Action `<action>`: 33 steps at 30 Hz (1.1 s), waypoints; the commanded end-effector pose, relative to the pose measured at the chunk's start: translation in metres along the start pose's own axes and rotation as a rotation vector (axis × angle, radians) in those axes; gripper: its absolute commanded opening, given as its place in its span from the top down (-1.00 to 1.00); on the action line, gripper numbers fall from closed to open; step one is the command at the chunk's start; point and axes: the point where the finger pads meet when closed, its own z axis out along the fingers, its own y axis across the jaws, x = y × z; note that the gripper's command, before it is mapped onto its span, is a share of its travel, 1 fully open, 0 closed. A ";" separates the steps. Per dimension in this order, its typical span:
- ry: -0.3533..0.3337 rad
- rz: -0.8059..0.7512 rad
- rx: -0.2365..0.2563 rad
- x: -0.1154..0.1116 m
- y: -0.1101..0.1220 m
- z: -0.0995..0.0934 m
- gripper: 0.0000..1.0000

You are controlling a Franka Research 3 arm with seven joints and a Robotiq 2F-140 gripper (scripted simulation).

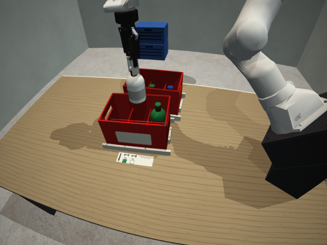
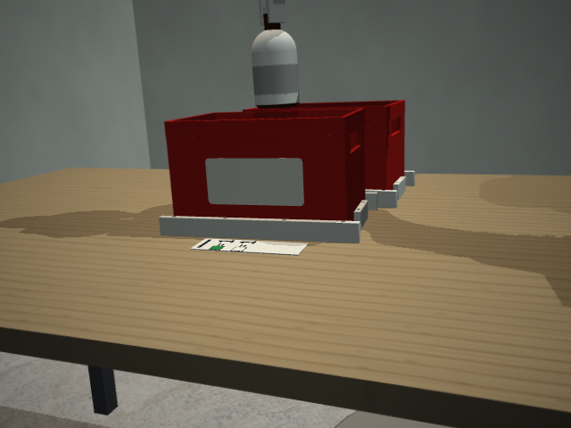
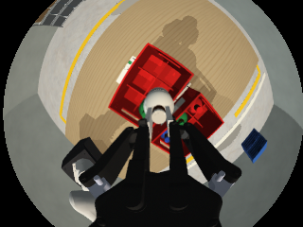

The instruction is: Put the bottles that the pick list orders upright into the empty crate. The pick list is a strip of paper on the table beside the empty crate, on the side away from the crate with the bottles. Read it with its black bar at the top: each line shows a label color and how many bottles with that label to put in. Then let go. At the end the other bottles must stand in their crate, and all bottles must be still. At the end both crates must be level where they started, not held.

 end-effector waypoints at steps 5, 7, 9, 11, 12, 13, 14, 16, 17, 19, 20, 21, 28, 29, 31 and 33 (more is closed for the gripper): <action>0.012 0.007 -0.005 0.003 0.003 -0.004 1.00; 0.012 0.007 -0.005 0.003 0.003 -0.004 1.00; 0.012 0.007 -0.005 0.003 0.003 -0.004 1.00; 0.012 0.007 -0.005 0.003 0.003 -0.004 1.00; 0.012 0.007 -0.005 0.003 0.003 -0.004 1.00; 0.012 0.007 -0.005 0.003 0.003 -0.004 1.00; 0.012 0.007 -0.005 0.003 0.003 -0.004 1.00; 0.012 0.007 -0.005 0.003 0.003 -0.004 1.00; 0.012 0.007 -0.005 0.003 0.003 -0.004 1.00; 0.012 0.007 -0.005 0.003 0.003 -0.004 1.00; 0.012 0.007 -0.005 0.003 0.003 -0.004 1.00; 0.012 0.007 -0.005 0.003 0.003 -0.004 1.00; 0.012 0.007 -0.005 0.003 0.003 0.002 1.00; 0.012 0.007 -0.005 0.003 0.003 0.003 1.00; 0.012 0.007 -0.005 0.003 0.003 0.005 1.00; 0.012 0.007 -0.005 0.003 0.003 0.007 1.00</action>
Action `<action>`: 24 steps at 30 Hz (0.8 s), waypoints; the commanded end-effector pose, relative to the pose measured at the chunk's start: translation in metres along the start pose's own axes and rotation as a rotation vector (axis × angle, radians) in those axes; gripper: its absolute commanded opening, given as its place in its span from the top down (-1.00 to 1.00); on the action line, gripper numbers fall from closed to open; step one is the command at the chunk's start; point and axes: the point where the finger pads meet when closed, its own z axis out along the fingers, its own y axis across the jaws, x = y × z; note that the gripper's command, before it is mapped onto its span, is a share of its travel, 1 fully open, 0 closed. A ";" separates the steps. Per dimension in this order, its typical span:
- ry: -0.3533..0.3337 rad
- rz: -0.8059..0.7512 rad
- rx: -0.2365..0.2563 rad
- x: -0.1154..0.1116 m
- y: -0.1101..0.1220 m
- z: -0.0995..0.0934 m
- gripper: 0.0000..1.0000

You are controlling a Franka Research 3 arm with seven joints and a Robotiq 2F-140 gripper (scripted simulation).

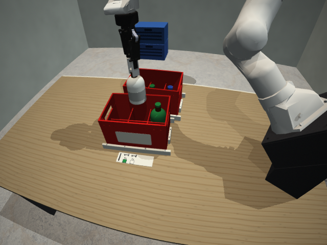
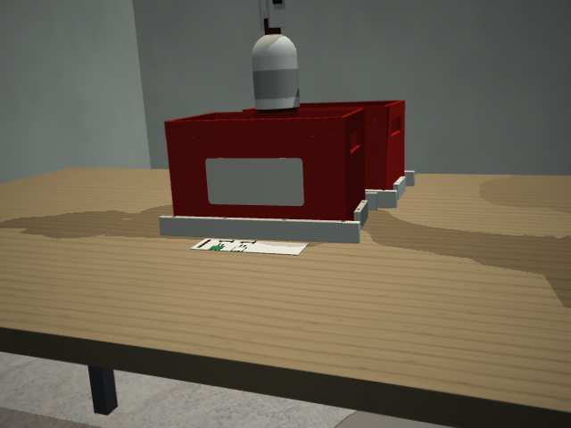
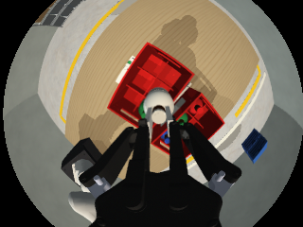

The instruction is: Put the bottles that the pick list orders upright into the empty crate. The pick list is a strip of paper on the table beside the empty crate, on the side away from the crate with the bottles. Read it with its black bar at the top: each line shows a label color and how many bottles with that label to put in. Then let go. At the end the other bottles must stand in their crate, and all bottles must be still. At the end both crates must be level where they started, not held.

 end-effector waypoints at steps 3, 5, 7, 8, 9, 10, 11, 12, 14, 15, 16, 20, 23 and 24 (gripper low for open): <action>0.012 0.005 -0.007 0.004 0.002 0.002 1.00; 0.012 0.005 -0.007 0.004 0.002 0.003 1.00; 0.012 0.005 -0.007 0.004 0.003 0.005 1.00; 0.012 0.005 -0.007 0.004 0.003 0.006 1.00; 0.012 0.005 -0.007 0.004 0.003 0.007 1.00; 0.012 0.005 -0.007 0.004 0.003 0.008 1.00; 0.012 0.005 -0.007 0.004 0.003 0.009 1.00; 0.012 0.005 -0.007 0.004 0.003 0.010 1.00; 0.012 0.005 -0.007 0.004 0.003 0.012 1.00; 0.012 0.005 -0.007 0.004 0.003 0.013 1.00; 0.012 0.005 -0.007 0.004 0.003 0.014 1.00; 0.012 0.005 -0.007 0.004 0.003 0.017 1.00; 0.012 0.005 -0.007 0.004 0.003 0.019 1.00; 0.012 0.005 -0.007 0.004 0.003 0.020 1.00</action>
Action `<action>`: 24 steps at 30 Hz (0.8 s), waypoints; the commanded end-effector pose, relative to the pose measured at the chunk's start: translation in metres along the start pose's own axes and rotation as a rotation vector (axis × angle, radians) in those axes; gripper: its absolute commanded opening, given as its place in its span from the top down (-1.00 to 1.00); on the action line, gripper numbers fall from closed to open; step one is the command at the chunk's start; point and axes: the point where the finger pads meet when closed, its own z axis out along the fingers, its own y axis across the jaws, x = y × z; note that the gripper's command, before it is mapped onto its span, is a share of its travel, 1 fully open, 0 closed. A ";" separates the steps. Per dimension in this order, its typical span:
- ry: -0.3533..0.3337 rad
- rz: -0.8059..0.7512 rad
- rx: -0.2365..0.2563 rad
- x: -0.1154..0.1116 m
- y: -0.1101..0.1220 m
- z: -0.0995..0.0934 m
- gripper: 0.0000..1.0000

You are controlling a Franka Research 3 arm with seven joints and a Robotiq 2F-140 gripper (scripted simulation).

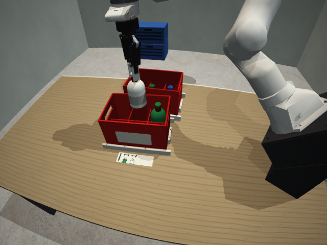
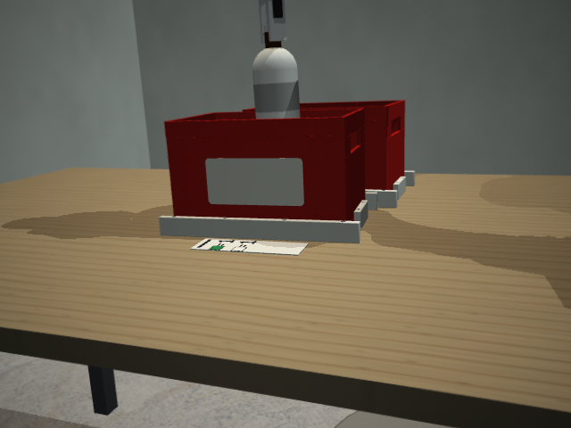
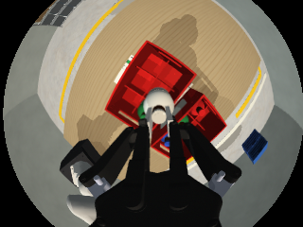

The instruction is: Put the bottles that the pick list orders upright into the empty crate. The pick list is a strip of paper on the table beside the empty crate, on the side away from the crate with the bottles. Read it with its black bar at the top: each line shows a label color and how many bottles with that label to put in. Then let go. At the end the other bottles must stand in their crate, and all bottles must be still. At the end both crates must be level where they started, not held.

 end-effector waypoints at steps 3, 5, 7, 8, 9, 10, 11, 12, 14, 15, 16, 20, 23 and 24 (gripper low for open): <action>0.013 0.008 -0.007 0.004 0.003 0.003 1.00; 0.013 0.008 -0.007 0.004 0.003 0.005 1.00; 0.013 0.008 -0.007 0.004 0.003 0.007 1.00; 0.013 0.008 -0.007 0.004 0.003 0.008 1.00; 0.013 0.008 -0.007 0.004 0.003 0.009 1.00; 0.013 0.008 -0.007 0.004 0.003 0.010 1.00; 0.013 0.008 -0.007 0.004 0.003 0.011 1.00; 0.013 0.008 -0.007 0.004 0.003 0.012 1.00; 0.013 0.008 -0.007 0.004 0.003 0.012 1.00; 0.013 0.008 -0.007 0.004 0.003 0.013 1.00; 0.013 0.008 -0.007 0.004 0.003 0.014 1.00; 0.013 0.008 -0.007 0.004 0.003 0.018 1.00; 0.013 0.008 -0.007 0.004 0.003 0.021 1.00; 0.013 0.008 -0.007 0.004 0.003 0.022 1.00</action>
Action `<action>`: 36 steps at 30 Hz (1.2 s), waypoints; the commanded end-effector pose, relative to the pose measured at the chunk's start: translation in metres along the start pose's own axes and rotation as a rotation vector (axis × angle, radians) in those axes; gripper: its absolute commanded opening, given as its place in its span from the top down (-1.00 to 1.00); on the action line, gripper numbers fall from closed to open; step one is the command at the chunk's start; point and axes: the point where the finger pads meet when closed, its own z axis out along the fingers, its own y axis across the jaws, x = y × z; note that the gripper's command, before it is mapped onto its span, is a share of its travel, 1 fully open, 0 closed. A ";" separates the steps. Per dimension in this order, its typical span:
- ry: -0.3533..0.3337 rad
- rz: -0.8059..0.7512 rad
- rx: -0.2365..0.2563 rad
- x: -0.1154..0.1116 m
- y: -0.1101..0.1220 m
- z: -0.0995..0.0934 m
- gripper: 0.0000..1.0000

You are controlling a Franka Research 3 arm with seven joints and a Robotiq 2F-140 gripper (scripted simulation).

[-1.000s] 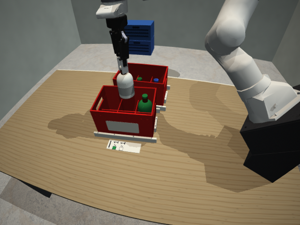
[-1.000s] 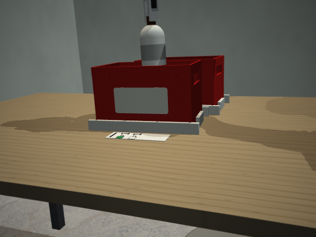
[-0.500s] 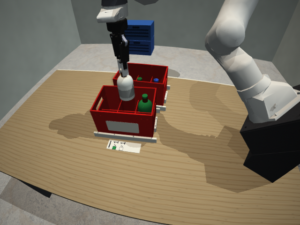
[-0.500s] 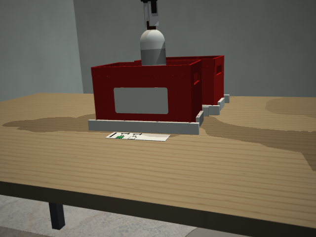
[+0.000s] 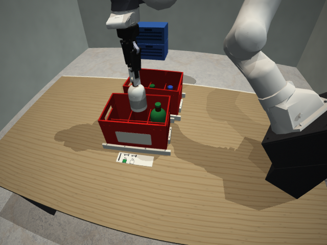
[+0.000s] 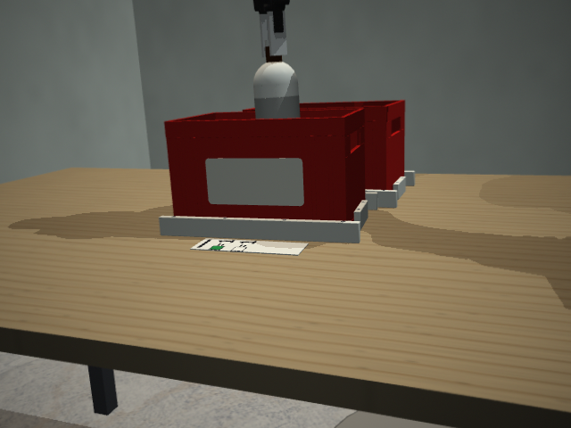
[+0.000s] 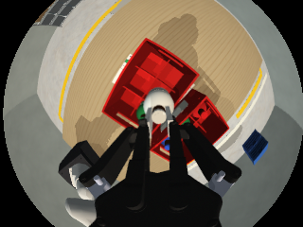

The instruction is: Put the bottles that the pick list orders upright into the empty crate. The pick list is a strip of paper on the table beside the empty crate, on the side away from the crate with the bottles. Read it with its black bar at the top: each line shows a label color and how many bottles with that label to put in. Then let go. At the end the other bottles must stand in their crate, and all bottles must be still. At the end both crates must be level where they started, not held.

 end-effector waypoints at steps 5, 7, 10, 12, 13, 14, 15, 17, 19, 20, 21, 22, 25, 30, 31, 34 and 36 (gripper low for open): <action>0.014 0.008 -0.008 0.004 0.003 0.005 1.00; 0.014 0.008 -0.008 0.004 0.003 0.005 1.00; 0.014 0.008 -0.008 0.004 0.003 0.008 1.00; 0.014 0.008 -0.008 0.004 0.003 0.010 1.00; 0.014 0.008 -0.008 0.004 0.003 0.011 1.00; 0.014 0.008 -0.008 0.004 0.003 0.012 1.00; 0.014 0.008 -0.008 0.004 0.003 0.013 1.00; 0.014 0.008 -0.008 0.005 0.003 0.015 1.00; 0.014 0.008 -0.008 0.005 0.003 0.017 1.00; 0.014 0.008 -0.008 0.005 0.003 0.018 1.00; 0.014 0.008 -0.008 0.005 0.003 0.019 1.00; 0.014 0.008 -0.008 0.005 0.003 0.020 1.00; 0.014 0.008 -0.008 0.005 0.003 0.021 1.00; 0.014 0.008 -0.008 0.005 0.003 0.026 1.00; 0.014 0.008 -0.008 0.005 0.003 0.027 1.00; 0.014 0.008 -0.008 0.005 0.003 0.030 1.00; 0.014 0.008 -0.008 0.005 0.003 0.032 1.00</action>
